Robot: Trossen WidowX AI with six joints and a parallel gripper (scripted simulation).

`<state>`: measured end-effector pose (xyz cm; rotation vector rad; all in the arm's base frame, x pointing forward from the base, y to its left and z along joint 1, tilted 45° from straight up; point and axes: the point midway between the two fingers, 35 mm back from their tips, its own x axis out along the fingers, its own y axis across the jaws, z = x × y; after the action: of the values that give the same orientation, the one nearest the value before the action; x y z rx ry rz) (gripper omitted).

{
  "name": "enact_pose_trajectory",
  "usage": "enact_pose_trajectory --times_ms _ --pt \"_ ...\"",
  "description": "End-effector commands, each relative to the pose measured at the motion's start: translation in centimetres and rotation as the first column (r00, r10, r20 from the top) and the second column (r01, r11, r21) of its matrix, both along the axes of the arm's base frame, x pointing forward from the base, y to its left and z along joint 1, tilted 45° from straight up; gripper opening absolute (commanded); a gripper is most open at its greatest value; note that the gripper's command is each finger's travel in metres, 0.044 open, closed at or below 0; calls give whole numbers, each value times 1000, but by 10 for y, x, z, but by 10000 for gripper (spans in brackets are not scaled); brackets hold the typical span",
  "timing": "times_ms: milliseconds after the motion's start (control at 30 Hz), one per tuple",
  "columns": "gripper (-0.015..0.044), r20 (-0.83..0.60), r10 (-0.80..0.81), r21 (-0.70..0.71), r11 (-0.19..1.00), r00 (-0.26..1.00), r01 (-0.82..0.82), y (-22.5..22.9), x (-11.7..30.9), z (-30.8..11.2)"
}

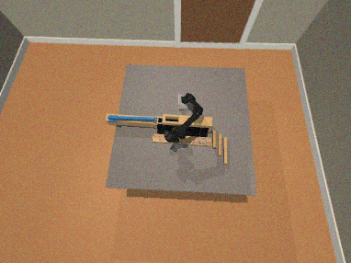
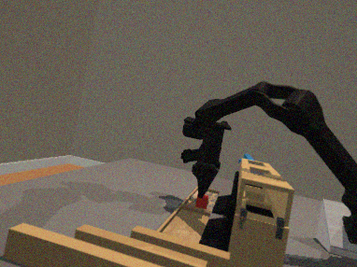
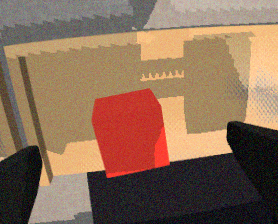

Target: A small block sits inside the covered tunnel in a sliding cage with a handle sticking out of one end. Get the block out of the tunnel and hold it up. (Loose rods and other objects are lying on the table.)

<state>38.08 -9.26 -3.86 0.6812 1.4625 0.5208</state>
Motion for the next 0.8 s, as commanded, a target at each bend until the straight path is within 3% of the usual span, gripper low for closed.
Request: enact_pose_trajectory --times_ms 0,467,767 --pt "440 -2 -5 5 1000 1000 5 5 0 -4" --pt "440 -2 -4 7 1000 1000 4 21 0 -20" --pt "204 0 0 2 1000 1000 0 17 0 -17"
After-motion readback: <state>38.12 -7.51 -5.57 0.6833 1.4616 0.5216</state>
